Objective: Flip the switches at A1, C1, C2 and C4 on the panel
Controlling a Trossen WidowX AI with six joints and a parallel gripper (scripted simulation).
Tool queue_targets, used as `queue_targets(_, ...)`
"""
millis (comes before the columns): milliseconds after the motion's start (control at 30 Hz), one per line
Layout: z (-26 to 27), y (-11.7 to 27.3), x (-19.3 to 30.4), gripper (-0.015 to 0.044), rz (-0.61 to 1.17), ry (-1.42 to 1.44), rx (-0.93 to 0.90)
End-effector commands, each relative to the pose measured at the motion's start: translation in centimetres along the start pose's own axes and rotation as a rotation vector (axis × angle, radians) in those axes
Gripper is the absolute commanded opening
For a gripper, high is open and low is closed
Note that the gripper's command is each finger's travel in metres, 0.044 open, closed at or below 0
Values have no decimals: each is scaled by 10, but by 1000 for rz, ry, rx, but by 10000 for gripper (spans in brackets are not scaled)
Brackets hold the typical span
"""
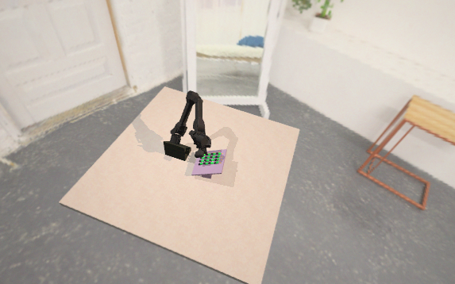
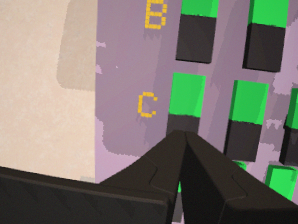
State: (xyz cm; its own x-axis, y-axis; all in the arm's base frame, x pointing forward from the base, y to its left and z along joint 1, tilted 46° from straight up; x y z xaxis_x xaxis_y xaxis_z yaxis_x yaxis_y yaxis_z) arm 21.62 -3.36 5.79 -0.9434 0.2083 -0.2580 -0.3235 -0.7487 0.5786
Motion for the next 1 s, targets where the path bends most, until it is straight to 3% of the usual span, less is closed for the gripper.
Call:
queue_targets(0, 0, -1, 0, 0, -1, -4, -3)
queue_targets(967, 0, -5, 0, 0, -1, -4, -3)
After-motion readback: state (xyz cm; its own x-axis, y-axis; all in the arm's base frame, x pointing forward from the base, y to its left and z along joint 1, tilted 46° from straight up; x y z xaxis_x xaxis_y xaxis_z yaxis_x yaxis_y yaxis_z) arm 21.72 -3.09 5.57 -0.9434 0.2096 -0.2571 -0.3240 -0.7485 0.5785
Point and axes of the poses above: the point midway between the two fingers, 35 mm back from their tips, its own y axis back along the fingers, its own z axis across the jaws, x = y × z, the point moved 7 cm from there along y, back along the fingers, and after that the axes turned 12 degrees about -y, right-handed, at the moved point
